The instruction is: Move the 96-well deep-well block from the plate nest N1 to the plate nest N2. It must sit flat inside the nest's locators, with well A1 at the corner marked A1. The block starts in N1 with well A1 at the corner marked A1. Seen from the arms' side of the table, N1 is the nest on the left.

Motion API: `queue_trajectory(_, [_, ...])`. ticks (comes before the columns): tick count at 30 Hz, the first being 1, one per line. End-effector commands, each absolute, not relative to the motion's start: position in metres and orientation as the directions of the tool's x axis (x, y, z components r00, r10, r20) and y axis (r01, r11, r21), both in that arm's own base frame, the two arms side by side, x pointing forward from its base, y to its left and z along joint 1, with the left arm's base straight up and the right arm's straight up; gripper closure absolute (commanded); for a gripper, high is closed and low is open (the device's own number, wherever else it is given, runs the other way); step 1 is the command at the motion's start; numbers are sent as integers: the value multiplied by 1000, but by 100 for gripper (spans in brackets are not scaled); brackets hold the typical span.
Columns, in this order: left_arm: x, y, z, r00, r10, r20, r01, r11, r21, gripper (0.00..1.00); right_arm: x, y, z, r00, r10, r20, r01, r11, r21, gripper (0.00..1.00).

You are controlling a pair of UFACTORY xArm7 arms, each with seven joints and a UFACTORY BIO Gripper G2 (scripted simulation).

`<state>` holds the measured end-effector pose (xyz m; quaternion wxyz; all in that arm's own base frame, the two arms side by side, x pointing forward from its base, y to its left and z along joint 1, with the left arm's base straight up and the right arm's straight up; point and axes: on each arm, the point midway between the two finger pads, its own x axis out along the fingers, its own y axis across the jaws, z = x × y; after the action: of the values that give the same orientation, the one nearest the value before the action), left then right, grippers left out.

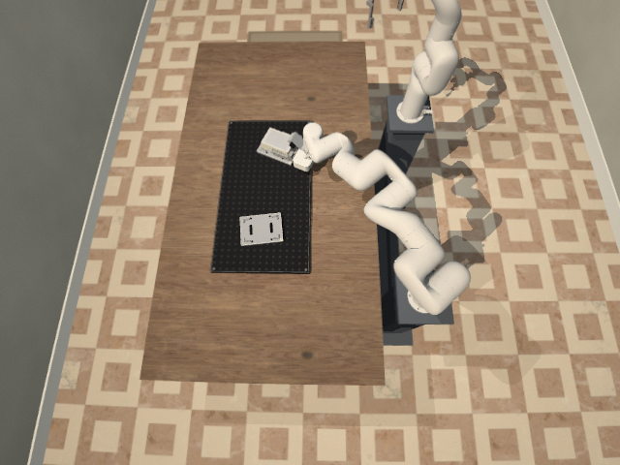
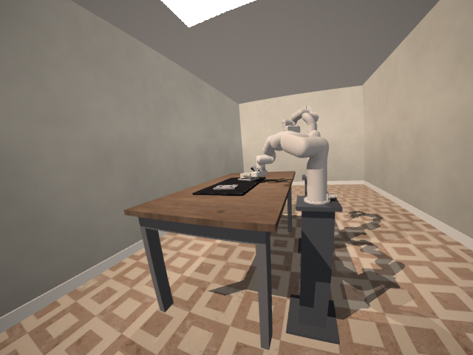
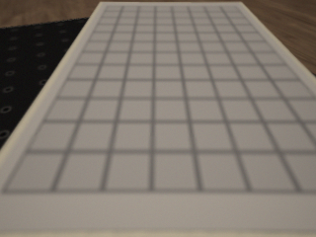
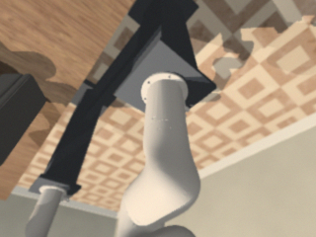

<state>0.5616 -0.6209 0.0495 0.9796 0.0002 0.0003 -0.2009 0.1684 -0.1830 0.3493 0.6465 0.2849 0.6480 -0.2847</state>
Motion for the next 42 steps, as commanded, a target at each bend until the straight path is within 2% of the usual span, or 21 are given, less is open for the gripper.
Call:
queue_trajectory(1, [562,-622,53,919,-393,4,393,919,-2,100,169,-183,350,0,0,-1000,737,676,0,0])
queue_trajectory(42, [562,-622,47,919,-393,4,393,919,-2,100,169,-183,350,0,0,-1000,737,676,0,0])
